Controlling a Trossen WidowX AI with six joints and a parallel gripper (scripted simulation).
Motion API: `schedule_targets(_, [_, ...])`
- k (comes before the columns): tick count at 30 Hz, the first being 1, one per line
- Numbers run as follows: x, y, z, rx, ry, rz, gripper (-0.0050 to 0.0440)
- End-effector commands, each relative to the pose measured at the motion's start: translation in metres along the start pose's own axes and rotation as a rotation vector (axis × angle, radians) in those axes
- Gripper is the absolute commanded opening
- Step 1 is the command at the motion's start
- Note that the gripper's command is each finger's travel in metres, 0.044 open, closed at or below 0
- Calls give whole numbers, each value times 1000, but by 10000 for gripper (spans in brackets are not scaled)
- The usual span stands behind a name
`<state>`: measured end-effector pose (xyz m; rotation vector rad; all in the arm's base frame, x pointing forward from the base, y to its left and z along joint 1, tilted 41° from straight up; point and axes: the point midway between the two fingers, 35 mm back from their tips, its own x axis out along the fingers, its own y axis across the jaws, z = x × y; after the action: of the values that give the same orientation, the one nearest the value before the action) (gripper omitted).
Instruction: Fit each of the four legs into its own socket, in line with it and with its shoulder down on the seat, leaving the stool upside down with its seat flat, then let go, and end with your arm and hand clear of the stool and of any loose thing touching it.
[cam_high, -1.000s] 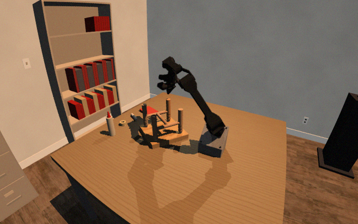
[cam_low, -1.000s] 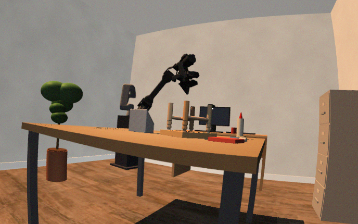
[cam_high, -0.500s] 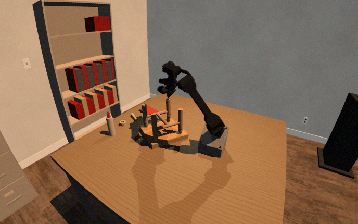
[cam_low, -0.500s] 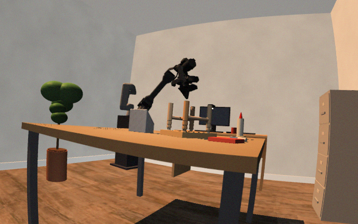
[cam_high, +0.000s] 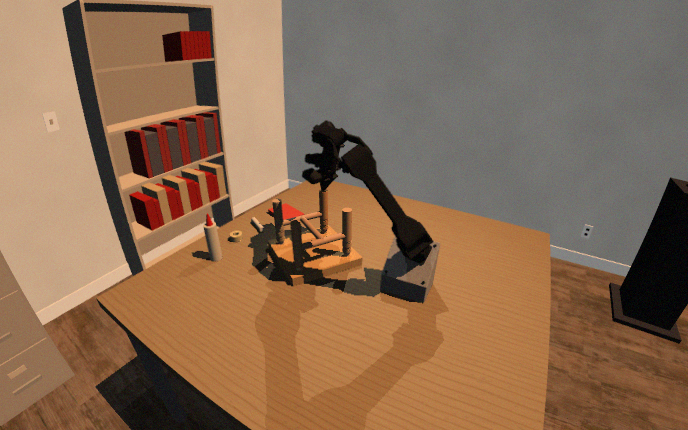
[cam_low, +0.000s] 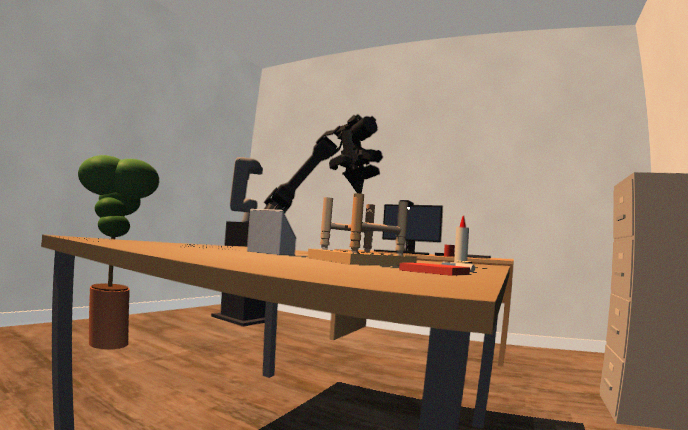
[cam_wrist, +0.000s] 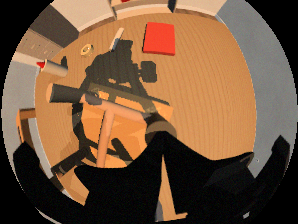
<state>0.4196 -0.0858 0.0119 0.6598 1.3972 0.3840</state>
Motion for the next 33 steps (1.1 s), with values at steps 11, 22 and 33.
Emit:
schedule_targets(11, [13, 0, -6, 7, 9, 5, 0])
schedule_targets(22, [6, 0, -3, 6, 3, 4, 0])
schedule_targets(33, [-8, -2, 3, 5, -5, 2, 0])
